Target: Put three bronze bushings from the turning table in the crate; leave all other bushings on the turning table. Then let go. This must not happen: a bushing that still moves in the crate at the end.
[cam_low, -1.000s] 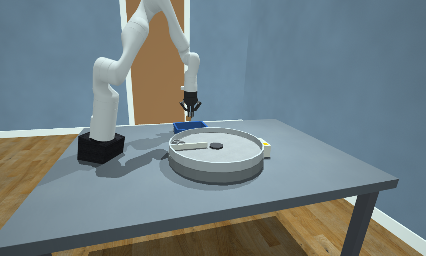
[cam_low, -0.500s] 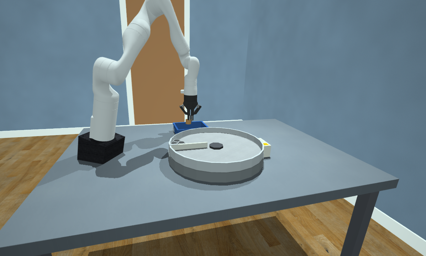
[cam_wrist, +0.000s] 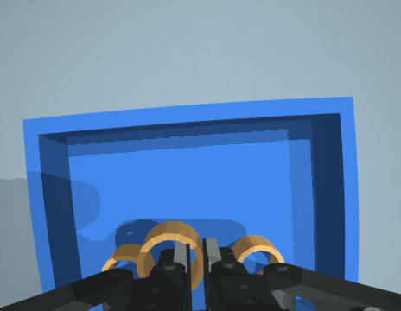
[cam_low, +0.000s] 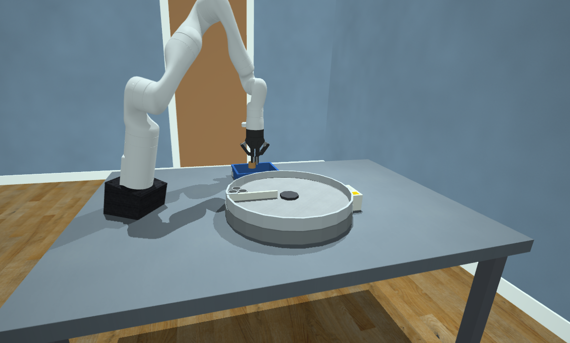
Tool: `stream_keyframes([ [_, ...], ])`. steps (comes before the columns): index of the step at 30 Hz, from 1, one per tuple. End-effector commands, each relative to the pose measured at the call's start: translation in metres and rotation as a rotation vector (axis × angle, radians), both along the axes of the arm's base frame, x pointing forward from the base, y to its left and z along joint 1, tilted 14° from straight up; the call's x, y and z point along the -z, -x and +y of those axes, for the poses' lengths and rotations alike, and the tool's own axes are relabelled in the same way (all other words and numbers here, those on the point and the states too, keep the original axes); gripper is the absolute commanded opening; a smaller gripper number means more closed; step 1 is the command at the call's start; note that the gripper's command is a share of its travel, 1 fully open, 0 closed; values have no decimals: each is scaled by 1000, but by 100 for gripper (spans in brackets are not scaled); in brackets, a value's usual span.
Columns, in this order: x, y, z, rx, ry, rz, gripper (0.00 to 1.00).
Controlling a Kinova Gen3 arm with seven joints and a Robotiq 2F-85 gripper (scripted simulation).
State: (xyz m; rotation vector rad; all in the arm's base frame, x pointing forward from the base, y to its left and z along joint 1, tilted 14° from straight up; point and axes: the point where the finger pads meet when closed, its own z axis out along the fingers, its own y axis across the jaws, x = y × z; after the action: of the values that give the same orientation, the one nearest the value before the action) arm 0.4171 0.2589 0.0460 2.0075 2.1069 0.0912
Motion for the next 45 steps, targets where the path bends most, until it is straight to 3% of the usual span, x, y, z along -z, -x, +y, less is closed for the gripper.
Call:
stream_keyframes([
  [1,0,0,0,1,0,-1,0],
  [45,25,-6,-3,1,0,-1,0],
])
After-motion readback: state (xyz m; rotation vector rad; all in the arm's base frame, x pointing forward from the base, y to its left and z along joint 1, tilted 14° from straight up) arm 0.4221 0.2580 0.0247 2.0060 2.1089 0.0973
